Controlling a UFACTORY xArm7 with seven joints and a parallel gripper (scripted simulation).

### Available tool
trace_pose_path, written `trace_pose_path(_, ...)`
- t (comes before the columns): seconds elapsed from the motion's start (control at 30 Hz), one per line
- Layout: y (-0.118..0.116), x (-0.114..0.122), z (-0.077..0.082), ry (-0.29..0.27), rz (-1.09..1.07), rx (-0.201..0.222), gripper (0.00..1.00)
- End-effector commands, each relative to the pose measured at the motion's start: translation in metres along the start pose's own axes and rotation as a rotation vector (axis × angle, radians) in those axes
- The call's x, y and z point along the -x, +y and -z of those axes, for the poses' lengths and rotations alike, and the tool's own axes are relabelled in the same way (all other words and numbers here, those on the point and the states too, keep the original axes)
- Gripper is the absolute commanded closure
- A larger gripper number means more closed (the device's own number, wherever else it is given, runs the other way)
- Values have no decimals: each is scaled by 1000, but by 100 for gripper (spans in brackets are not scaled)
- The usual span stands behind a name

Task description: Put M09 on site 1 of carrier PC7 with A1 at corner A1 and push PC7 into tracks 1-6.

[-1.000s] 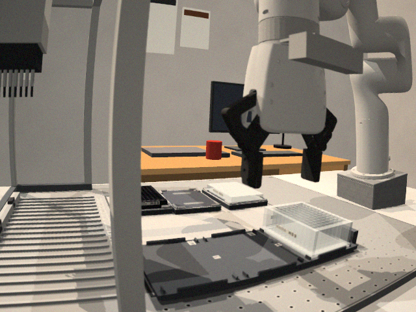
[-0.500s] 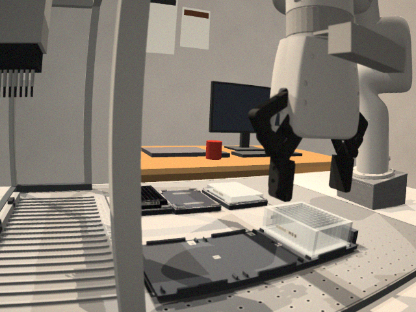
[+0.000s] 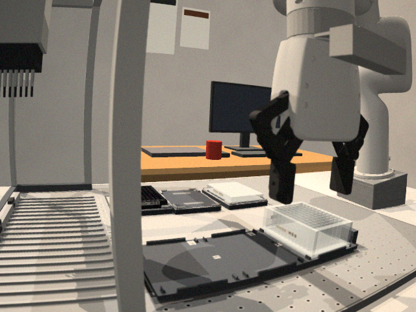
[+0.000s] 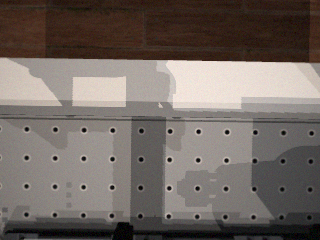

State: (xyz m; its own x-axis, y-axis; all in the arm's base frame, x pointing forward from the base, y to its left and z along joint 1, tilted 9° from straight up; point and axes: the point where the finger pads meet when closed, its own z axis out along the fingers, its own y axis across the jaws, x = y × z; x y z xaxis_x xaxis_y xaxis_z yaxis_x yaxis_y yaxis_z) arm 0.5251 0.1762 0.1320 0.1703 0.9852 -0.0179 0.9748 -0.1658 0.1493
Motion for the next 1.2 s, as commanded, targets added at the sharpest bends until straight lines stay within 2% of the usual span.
trace_pose_path(0.0,1,-1,-4,3,0,4,0)
trace_pose_path(1.17,1,-1,-56,3,0,4,0)
